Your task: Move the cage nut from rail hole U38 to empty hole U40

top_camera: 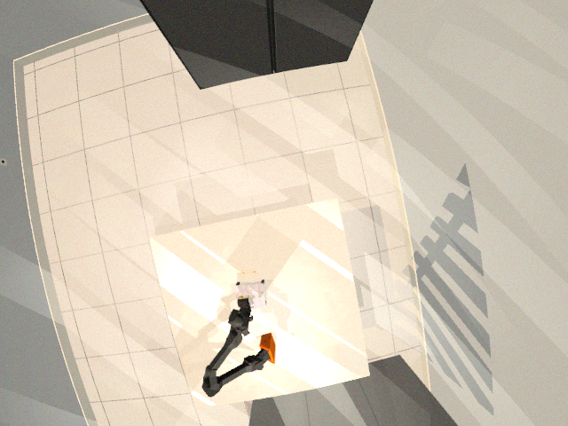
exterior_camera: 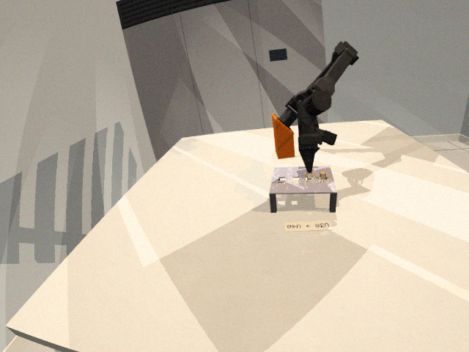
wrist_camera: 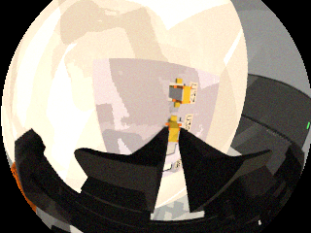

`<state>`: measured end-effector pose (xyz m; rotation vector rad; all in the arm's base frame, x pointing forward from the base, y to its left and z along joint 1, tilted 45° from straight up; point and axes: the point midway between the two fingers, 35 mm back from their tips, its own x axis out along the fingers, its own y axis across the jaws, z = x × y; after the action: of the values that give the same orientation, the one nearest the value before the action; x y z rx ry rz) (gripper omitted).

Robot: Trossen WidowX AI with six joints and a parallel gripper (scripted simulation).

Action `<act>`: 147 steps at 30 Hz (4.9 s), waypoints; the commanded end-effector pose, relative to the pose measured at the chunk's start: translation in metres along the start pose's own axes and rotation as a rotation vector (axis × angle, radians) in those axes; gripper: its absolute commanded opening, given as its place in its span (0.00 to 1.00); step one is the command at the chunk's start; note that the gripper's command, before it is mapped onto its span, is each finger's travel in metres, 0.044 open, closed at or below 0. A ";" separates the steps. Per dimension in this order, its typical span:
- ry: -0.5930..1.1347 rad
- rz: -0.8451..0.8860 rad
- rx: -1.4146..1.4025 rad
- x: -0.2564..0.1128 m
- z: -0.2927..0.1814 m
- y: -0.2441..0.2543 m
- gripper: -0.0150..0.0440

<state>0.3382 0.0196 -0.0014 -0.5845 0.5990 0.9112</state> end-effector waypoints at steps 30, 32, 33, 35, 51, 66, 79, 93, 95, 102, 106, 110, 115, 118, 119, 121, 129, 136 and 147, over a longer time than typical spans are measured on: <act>0.005 -0.043 0.003 0.000 -0.001 0.002 0.31; 0.005 -0.045 0.003 0.000 -0.001 0.002 0.31; 0.005 -0.046 0.003 0.000 -0.001 0.002 0.31; 0.005 -0.047 0.003 0.000 -0.001 0.002 0.31; 0.005 -0.052 0.003 0.000 -0.001 0.001 0.31; 0.006 -0.040 0.003 0.000 -0.001 0.000 0.31; 0.006 -0.030 0.003 0.000 -0.001 -0.001 0.31; 0.005 -0.020 0.003 0.000 -0.001 -0.002 0.31; 0.005 -0.019 0.003 0.000 -0.001 -0.002 0.31; 0.005 -0.012 0.003 0.000 0.000 -0.003 0.31; 0.005 -0.011 0.003 0.000 0.000 -0.003 0.31; 0.005 -0.008 0.003 0.000 0.000 -0.003 0.31; 0.005 -0.003 0.002 0.000 0.000 -0.004 0.31; 0.005 -0.002 0.002 0.000 0.000 -0.004 0.31; 0.005 -0.001 0.002 0.000 0.000 -0.004 0.31; 0.005 0.001 0.002 0.000 0.000 -0.004 0.31; 0.005 0.006 0.002 0.000 0.000 -0.005 0.31; 0.005 0.014 0.002 0.001 0.001 -0.006 0.31; 0.005 0.023 0.002 0.001 0.001 -0.006 0.31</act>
<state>0.3430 0.0172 -0.0011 -0.5785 0.6185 0.9265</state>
